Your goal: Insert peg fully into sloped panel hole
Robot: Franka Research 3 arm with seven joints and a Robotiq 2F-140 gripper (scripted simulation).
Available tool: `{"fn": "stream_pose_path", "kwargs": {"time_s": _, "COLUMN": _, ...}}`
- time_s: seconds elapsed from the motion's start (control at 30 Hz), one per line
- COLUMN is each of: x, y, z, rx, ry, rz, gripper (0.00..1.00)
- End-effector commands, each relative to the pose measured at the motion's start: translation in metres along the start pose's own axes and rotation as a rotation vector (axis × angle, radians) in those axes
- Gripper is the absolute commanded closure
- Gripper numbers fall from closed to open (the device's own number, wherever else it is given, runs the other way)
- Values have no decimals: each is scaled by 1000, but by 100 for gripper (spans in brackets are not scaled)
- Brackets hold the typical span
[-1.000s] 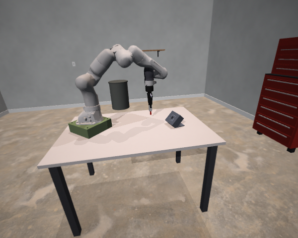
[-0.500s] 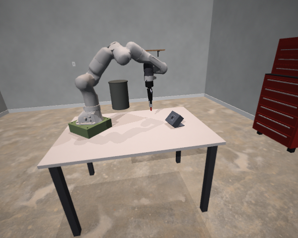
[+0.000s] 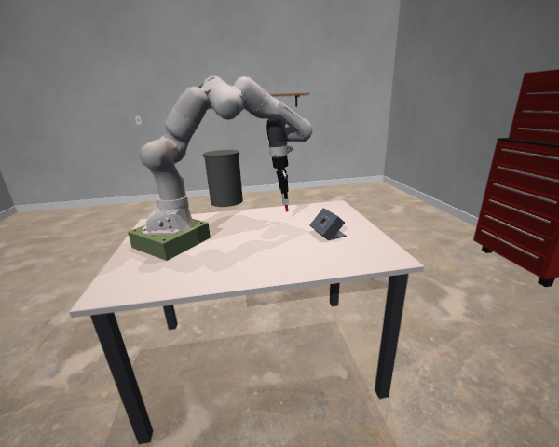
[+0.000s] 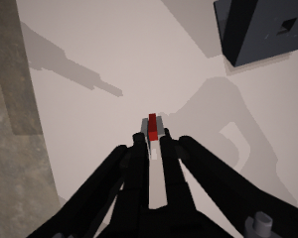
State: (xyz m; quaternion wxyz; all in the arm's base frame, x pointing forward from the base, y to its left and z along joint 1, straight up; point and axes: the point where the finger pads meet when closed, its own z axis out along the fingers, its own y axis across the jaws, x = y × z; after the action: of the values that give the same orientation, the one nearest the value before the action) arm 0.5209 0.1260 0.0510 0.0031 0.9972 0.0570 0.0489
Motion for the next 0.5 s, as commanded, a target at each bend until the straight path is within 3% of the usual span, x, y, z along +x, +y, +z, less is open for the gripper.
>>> {"fn": "stream_pose_path", "kwargs": {"time_s": 0.0, "x": 20, "y": 2, "z": -3, "rx": 6, "ry": 64, "rz": -13, "gripper": 100}}
{"fn": "stream_pose_path", "kwargs": {"time_s": 0.47, "x": 39, "y": 26, "z": 4, "rx": 0, "ry": 169, "rz": -58, "gripper": 100}}
